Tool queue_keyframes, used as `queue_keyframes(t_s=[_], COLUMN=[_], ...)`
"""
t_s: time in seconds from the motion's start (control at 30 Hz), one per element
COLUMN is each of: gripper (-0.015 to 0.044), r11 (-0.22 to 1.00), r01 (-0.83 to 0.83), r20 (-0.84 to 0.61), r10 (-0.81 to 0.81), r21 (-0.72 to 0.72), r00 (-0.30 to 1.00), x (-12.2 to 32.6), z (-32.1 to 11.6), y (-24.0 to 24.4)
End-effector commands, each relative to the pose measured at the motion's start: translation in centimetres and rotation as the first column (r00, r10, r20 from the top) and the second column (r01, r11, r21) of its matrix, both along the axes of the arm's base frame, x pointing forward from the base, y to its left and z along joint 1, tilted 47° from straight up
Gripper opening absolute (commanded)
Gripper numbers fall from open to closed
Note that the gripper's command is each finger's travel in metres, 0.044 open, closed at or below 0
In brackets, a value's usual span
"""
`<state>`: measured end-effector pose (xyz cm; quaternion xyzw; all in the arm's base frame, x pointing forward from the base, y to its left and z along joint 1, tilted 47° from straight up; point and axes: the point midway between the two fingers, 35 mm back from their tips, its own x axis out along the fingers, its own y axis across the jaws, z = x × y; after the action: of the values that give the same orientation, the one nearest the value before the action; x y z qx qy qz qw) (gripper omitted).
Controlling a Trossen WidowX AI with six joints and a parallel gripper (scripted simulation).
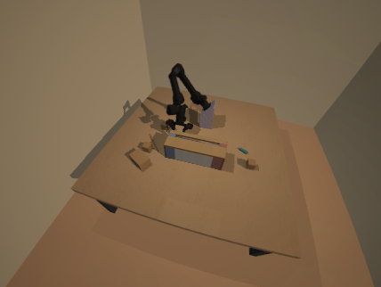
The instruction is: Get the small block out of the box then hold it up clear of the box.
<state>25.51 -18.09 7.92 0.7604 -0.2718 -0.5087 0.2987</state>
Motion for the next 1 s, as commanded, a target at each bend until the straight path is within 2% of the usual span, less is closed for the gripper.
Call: queue_keyframes(t_s=[0.0,0.9,0.97], gripper=[0.0285,0.0285,0.0233], r11=[1.0,1.0,1.0], r01=[-0.003,-0.004,-0.004], r20=[-0.011,-0.011,-0.011], r10=[0.003,0.004,0.004], r21=[0.005,0.001,0.001], r00=[1.0,1.0,1.0], x=[-0.2,-0.7,-0.7], z=[-0.8,-3.7,-3.7], y=[-0.4,-3.2,-3.2])
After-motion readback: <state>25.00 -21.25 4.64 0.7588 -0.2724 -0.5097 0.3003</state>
